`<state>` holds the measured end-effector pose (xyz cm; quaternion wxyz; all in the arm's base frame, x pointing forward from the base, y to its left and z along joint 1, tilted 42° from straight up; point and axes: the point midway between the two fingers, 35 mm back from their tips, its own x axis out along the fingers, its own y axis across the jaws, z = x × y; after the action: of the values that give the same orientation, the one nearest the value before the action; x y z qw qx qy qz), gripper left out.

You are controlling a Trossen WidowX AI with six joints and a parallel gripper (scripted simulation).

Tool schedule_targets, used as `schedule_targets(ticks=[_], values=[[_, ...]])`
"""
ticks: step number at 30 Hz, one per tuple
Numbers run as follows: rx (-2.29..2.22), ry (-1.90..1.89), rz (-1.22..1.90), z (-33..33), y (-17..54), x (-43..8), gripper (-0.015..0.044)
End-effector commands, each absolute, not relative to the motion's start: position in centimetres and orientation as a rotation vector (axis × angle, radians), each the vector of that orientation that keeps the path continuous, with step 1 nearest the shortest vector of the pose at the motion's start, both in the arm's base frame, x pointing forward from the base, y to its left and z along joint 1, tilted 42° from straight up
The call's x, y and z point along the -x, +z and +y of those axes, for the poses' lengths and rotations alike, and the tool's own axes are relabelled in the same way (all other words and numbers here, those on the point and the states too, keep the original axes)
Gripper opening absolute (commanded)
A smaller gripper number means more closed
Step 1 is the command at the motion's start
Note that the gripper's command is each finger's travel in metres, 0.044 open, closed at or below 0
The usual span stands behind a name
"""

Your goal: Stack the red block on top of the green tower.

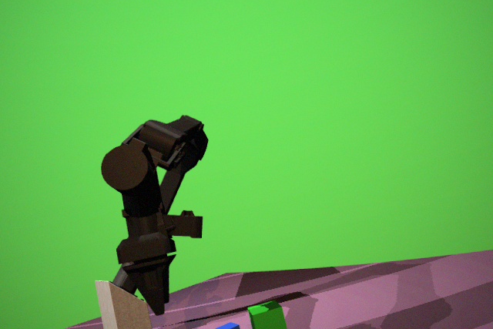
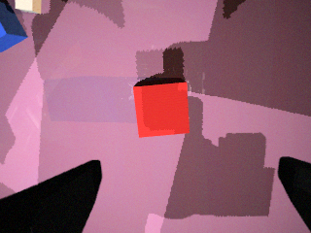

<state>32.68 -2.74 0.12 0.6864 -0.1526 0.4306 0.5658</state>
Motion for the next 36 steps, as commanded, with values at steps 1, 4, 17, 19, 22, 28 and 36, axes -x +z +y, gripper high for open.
schedule_targets(ticks=[1,4,17,19,22,28,36], values=[[0.353,1.348,0.955,-1.4,-0.1,-31.8,0.0440],[0.353,1.348,0.954,-1.2,0.2,-32.1,0.0440],[0.351,1.349,0.952,2.9,-4.4,-31.7,0.0440],[0.351,1.349,0.952,3.0,-4.5,-31.7,0.0440],[0.351,1.349,0.952,3.3,-4.8,-31.7,0.0440],[0.351,1.348,0.952,3.9,-5.6,-31.7,0.0440],[0.351,1.349,0.952,4.8,-6.6,-31.6,0.0440]])
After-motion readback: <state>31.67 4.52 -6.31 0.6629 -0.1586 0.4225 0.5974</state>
